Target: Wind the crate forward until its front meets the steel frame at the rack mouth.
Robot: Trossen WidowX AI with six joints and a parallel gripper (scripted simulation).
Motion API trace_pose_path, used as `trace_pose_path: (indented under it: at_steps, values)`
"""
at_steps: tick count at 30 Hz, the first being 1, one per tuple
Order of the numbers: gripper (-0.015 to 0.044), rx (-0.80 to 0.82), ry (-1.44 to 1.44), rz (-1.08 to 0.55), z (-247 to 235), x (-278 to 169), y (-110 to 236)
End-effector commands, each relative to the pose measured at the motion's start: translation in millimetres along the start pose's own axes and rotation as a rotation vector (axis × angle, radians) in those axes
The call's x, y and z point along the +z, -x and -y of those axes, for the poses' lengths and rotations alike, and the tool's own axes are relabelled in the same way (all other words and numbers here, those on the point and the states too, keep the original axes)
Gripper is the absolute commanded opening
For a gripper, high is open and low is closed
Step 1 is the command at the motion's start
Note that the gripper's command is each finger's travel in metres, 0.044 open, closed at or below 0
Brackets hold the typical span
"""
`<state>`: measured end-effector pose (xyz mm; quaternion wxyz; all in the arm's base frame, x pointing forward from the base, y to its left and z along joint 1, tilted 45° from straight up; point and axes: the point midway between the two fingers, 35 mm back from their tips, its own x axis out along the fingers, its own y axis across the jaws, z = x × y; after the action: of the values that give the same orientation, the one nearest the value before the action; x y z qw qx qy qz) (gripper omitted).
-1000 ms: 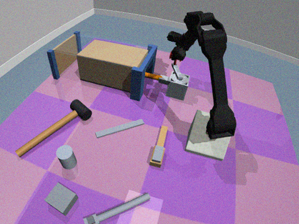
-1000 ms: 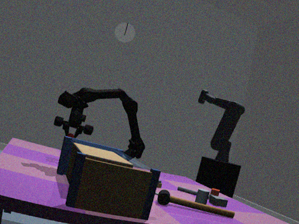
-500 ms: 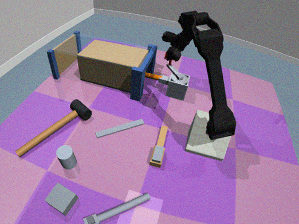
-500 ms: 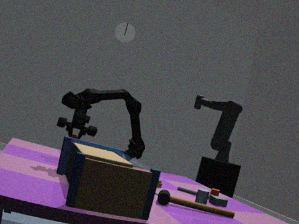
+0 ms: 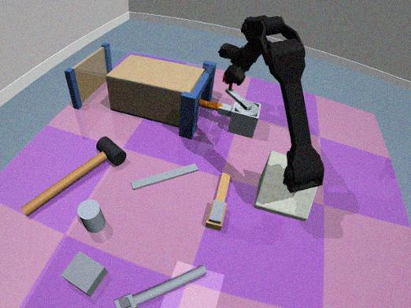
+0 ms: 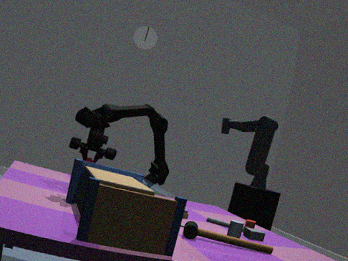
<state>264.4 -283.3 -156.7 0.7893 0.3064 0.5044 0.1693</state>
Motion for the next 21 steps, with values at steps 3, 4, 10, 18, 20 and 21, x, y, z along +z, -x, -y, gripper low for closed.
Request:
trace_pose_path:
  at_steps: [3,4,10,18,20,21]
  values:
    - [0.0000,0.040,-0.004,0.006,-21,10,-7]
    - [0.0000,0.040,-0.004,0.006,-22,10,-7]
    - [0.0000,0.041,-0.004,0.006,-30,12,-8]
    - [0.0000,0.042,-0.004,0.006,-39,15,-9]
    - [0.0000,0.042,-0.004,0.006,-42,15,-9]
    - [0.0000,0.042,-0.004,0.006,-44,15,-9]
